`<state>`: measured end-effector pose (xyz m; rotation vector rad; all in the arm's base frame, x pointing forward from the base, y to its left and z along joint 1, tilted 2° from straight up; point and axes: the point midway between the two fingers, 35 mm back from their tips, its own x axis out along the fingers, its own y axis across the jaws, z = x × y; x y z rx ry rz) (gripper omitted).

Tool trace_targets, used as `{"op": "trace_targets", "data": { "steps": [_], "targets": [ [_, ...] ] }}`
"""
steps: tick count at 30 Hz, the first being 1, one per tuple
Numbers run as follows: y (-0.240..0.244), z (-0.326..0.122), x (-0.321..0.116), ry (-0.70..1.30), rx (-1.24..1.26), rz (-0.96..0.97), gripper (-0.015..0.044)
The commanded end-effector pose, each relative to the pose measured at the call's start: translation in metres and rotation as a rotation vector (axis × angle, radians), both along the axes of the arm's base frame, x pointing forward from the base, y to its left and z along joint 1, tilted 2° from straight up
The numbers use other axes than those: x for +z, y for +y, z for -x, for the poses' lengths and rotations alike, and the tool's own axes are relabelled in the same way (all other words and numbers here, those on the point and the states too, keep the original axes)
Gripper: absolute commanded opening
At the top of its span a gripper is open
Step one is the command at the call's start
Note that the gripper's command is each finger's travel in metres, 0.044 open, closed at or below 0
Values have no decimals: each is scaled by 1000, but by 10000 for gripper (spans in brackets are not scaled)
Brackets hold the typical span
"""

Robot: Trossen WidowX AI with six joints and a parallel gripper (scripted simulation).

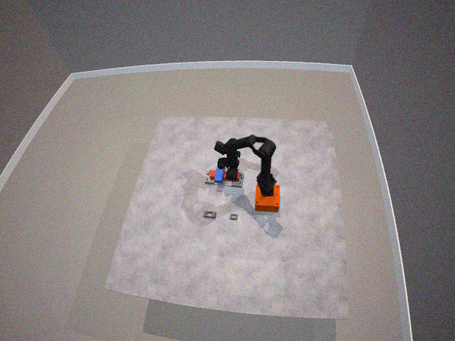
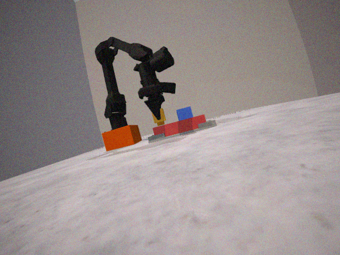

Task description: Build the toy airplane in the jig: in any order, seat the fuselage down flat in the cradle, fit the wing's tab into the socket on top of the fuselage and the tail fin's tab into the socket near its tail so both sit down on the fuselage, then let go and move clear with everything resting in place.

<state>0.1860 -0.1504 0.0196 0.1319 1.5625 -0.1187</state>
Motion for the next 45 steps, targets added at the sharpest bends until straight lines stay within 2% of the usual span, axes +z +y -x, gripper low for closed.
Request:
{"op": "trace_targets", "data": {
  "steps": [1, 4, 12, 16, 26, 33, 40, 45],
  "targets": [
    [0, 1, -6, 4, 4, 4, 65],
    [0, 1, -7, 4, 4, 4, 65],
    [1, 1, -5, 2, 0, -1, 0],
    [1, 1, -5, 2, 0, -1, 0],
    [1, 1, -5, 2, 0, -1, 260],
    [0, 0, -3, 2, 0, -1, 260],
    [0, 0, 84, 3, 4, 4, 260],
    [-3, -4, 86, 3, 4, 4, 260]
  ]
}}
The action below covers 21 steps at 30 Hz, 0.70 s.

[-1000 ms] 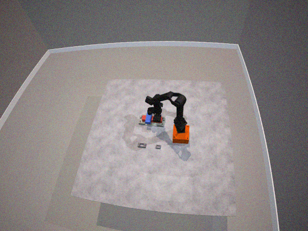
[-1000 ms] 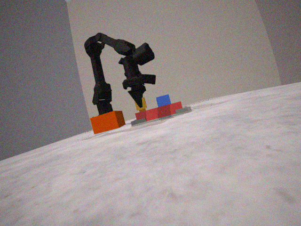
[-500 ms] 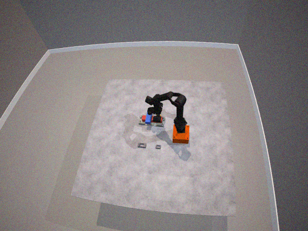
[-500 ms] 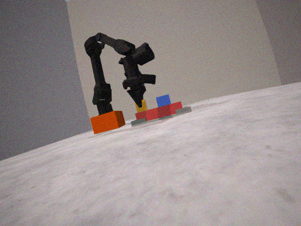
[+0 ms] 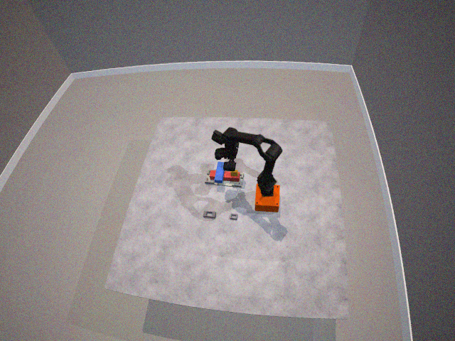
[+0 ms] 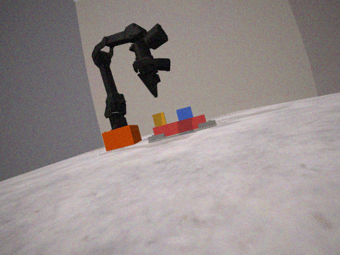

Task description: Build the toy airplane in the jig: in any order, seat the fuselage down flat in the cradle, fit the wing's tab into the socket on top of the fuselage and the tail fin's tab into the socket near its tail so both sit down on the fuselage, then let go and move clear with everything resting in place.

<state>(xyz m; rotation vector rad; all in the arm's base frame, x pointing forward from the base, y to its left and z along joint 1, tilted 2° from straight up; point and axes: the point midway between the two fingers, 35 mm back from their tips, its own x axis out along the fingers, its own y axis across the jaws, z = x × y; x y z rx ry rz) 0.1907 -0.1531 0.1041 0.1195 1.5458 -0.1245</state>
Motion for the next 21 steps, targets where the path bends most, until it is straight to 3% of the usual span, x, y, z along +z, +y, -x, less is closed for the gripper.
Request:
{"op": "trace_targets", "data": {
  "steps": [1, 21],
  "targets": [
    [0, 0, 2, 19, 0, -9, 260],
    [1, -1, 2, 19, 0, -9, 260]
  ]
}}
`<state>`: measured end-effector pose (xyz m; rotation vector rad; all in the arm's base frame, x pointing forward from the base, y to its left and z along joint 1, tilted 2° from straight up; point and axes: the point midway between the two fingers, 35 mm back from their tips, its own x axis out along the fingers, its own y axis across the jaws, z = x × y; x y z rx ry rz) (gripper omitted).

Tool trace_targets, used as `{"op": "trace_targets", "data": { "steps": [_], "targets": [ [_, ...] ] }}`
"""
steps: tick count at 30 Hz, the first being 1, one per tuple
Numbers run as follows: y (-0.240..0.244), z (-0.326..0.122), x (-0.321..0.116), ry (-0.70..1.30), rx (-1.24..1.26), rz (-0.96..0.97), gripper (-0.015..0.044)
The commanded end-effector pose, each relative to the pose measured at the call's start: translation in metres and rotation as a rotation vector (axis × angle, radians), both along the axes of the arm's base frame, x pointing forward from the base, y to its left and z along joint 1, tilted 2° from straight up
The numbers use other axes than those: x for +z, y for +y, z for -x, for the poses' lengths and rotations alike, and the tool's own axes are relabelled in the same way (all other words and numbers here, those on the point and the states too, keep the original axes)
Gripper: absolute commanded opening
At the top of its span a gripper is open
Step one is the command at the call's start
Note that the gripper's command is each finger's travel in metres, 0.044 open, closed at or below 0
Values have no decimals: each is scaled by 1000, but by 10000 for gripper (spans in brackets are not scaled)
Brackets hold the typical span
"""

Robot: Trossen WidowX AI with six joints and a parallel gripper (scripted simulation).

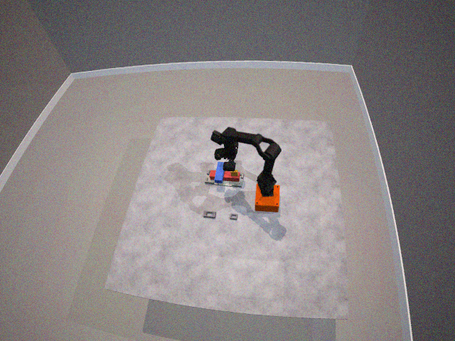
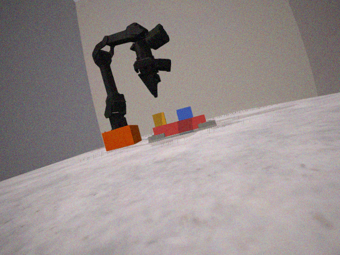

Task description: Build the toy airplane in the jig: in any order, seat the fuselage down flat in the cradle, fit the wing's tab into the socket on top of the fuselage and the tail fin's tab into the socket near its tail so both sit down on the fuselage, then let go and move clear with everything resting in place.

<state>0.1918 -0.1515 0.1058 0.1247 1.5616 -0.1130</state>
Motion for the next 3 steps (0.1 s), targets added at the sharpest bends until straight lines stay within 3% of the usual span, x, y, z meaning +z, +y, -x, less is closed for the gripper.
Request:
{"op": "trace_targets", "data": {
  "steps": [1, 3],
  "targets": [
    [0, 0, 0, 4, -4, 3, 260],
    [0, 0, 0, 4, -4, 3, 260]
  ]
}}
